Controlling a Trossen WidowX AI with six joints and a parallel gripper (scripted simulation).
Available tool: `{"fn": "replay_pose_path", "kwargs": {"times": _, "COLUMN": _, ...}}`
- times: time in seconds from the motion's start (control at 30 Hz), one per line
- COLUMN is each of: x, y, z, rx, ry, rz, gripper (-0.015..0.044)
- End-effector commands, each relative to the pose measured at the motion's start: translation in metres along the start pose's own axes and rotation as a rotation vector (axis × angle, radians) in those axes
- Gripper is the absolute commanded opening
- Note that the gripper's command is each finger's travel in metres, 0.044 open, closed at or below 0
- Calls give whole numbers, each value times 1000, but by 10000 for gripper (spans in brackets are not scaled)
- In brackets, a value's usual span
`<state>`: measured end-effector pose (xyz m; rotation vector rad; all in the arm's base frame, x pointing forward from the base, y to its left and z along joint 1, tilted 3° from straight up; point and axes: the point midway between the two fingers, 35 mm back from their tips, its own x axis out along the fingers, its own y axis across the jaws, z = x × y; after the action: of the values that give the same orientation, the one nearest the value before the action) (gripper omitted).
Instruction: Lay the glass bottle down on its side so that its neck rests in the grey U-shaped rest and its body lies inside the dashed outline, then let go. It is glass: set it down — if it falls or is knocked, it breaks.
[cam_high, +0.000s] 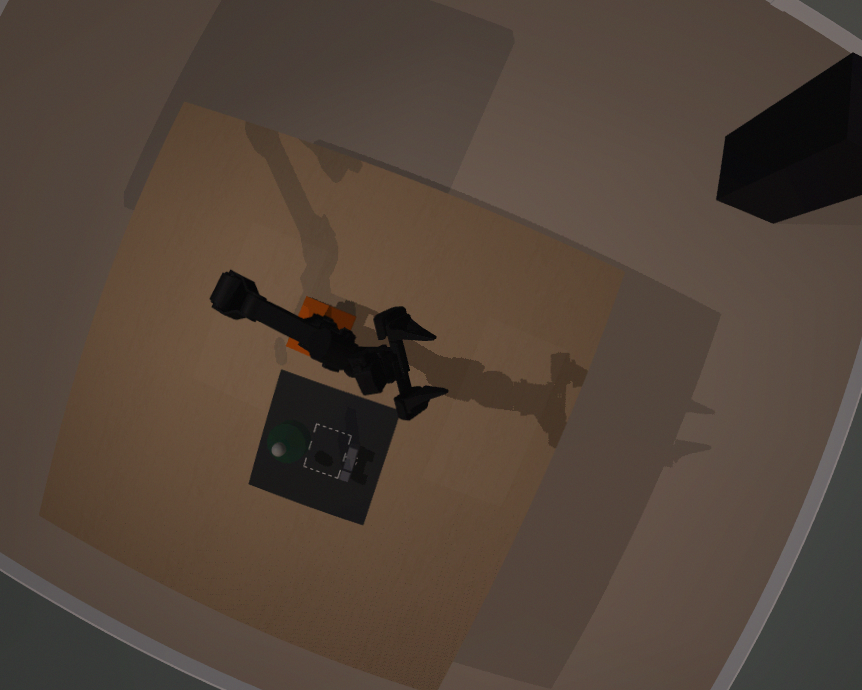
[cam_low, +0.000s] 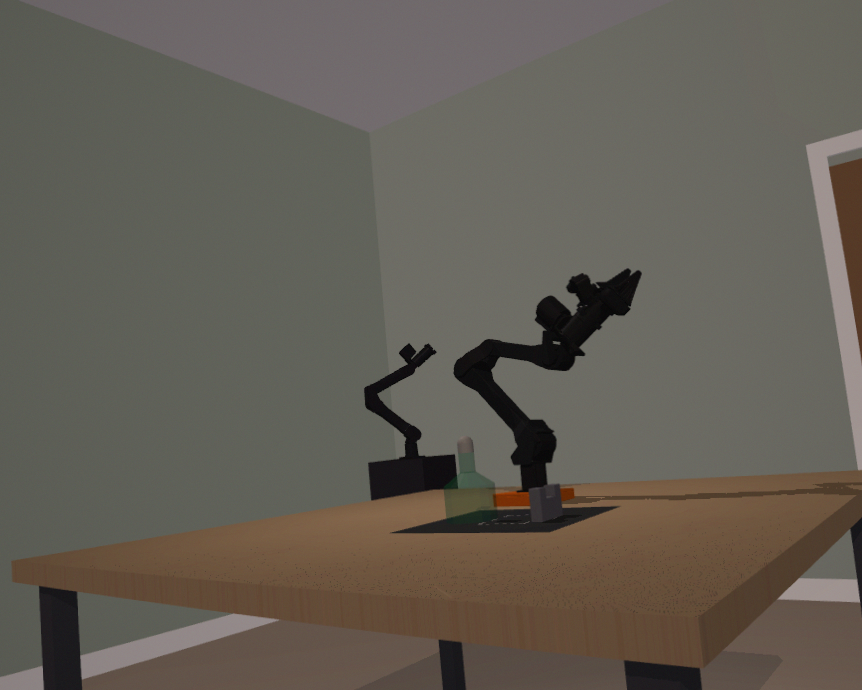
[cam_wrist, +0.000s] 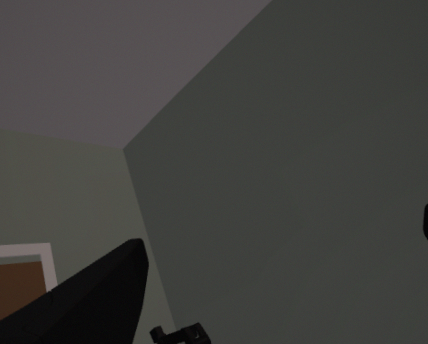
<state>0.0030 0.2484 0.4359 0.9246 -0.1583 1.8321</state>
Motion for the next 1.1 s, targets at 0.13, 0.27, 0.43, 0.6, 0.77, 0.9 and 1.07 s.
{"fn": "replay_pose_path", "kwargs": {"times": 0.13, "x": -13, "y": -103, "z": 14, "rx": 17, "ry": 50, "rz": -412, "gripper": 440}}
{"fn": "replay_pose_path", "kwargs": {"times": 0.27, "x": -41, "y": -158, "z": 30, "rx": 65, "ry": 43, "rz": -670, "gripper": 440}}
{"fn": "replay_pose_path", "kwargs": {"times": 0.43, "x": -92, "y": -212, "z": 51, "rx": 146, "ry": -2, "rz": -979, "gripper": 440}}
{"fn": "replay_pose_path", "kwargs": {"times": 0.6, "x": -159, "y": -247, "z": 75, "rx": 248, "ry": -99, "rz": -1294, "gripper": 440}}
{"fn": "replay_pose_path", "kwargs": {"times": 0.77, "x": -218, "y": -258, "z": 92, "rx": 350, "ry": -215, "rz": -1536, "gripper": 440}}
{"fn": "replay_pose_path", "kwargs": {"times": 0.9, "x": -264, "y": -256, "z": 103, "rx": 437, "ry": -325, "rz": -1714, "gripper": 440}}
{"fn": "replay_pose_path", "kwargs": {"times": 1.07, "x": -325, "y": -239, "z": 115, "rx": 567, "ry": -511, "rz": -1937, "gripper": 440}}
